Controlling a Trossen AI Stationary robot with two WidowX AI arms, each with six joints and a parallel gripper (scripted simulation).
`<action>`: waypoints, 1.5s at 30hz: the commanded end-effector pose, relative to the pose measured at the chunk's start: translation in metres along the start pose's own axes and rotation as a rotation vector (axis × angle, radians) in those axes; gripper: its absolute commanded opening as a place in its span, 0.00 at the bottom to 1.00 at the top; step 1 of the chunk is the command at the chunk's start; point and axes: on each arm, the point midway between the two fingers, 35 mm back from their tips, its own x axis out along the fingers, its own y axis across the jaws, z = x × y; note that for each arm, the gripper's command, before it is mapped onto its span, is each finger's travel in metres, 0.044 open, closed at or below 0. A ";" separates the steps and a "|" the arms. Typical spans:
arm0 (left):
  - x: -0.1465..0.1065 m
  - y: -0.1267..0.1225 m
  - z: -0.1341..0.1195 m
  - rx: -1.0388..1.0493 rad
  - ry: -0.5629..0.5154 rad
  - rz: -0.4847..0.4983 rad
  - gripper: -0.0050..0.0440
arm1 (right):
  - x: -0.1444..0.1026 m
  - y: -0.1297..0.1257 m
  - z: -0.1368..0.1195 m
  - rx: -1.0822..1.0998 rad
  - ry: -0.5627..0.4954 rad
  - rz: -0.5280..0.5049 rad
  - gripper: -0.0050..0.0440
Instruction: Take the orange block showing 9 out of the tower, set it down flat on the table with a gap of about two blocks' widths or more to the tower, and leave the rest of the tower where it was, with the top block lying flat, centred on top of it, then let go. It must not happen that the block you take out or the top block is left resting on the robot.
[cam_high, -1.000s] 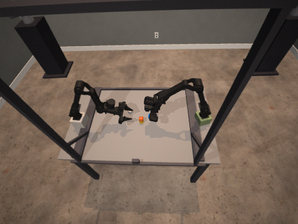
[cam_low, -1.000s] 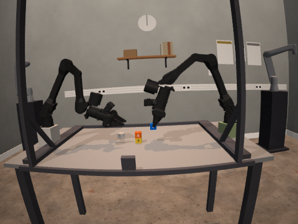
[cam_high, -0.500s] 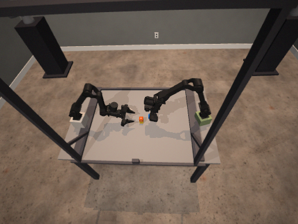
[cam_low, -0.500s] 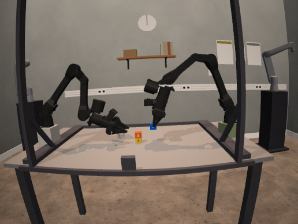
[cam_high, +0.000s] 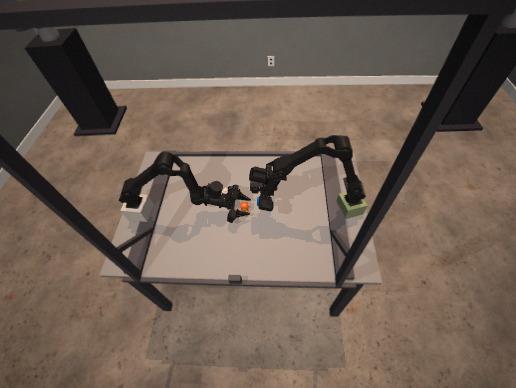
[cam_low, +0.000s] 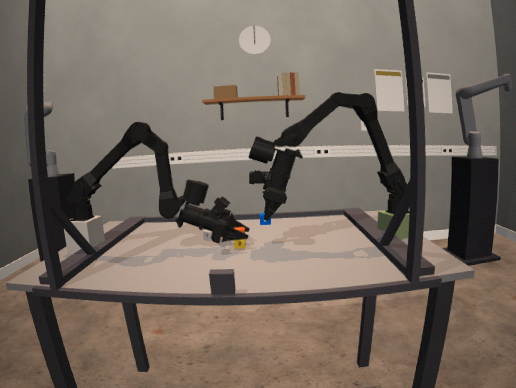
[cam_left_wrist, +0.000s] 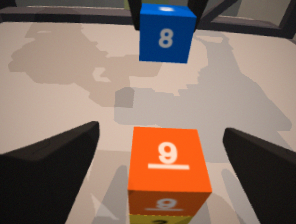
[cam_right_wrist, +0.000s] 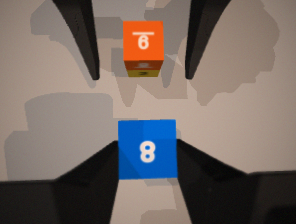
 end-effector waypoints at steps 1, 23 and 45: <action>0.006 0.001 0.011 0.000 -0.024 0.007 0.77 | -0.010 0.000 0.008 0.001 -0.035 0.000 0.00; 0.004 0.001 0.017 0.002 -0.034 0.003 0.35 | -0.010 0.000 0.008 0.001 -0.035 0.000 0.00; -0.020 0.003 0.019 0.002 -0.041 0.004 0.08 | -0.010 0.000 0.008 0.001 -0.035 0.000 0.00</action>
